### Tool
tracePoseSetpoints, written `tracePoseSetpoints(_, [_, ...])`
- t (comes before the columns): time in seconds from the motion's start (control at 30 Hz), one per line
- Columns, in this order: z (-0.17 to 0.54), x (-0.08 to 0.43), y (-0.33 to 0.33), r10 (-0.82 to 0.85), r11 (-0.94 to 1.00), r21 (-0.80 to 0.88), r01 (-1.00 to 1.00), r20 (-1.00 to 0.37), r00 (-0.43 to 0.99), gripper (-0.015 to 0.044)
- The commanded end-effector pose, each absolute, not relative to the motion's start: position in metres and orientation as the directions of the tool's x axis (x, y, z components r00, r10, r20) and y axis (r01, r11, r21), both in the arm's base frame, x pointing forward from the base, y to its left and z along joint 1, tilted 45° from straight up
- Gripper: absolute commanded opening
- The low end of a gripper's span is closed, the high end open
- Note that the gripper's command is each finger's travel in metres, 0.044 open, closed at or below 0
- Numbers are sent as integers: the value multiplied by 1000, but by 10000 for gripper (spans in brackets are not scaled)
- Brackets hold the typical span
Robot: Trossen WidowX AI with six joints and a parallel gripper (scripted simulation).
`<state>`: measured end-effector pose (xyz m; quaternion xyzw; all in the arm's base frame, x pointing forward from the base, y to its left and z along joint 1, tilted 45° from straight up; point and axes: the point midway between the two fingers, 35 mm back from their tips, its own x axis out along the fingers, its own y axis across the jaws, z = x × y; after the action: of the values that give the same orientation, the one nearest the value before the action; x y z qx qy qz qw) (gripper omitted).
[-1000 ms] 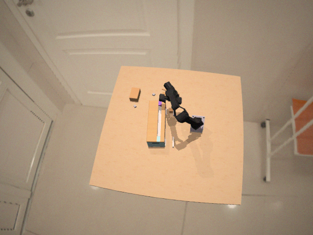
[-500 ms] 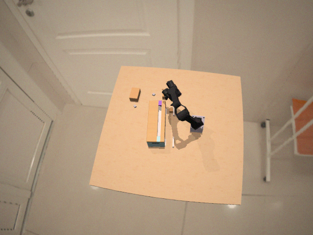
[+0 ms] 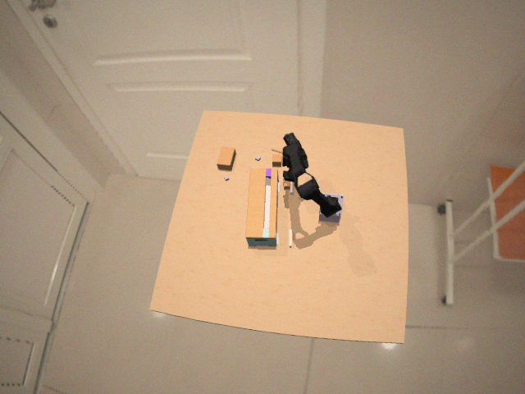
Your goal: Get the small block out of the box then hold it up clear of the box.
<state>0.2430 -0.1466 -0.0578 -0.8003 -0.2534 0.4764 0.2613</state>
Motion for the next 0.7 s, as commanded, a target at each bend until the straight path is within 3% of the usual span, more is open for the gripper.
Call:
tracePoseSetpoints(0.0, [-58, 242, -146, 659, -716, -690, 103, -621, 425, 285])
tracePoseSetpoints(0.2, [-67, 244, -139, 658, -717, -689, 102, -622, 425, 285])
tracePoseSetpoints(0.4, [-122, 247, -79, 661, -714, -692, 104, -618, 426, 285])
tracePoseSetpoints(0.67, [-123, 247, -77, 661, -714, -693, 104, -618, 426, 285])
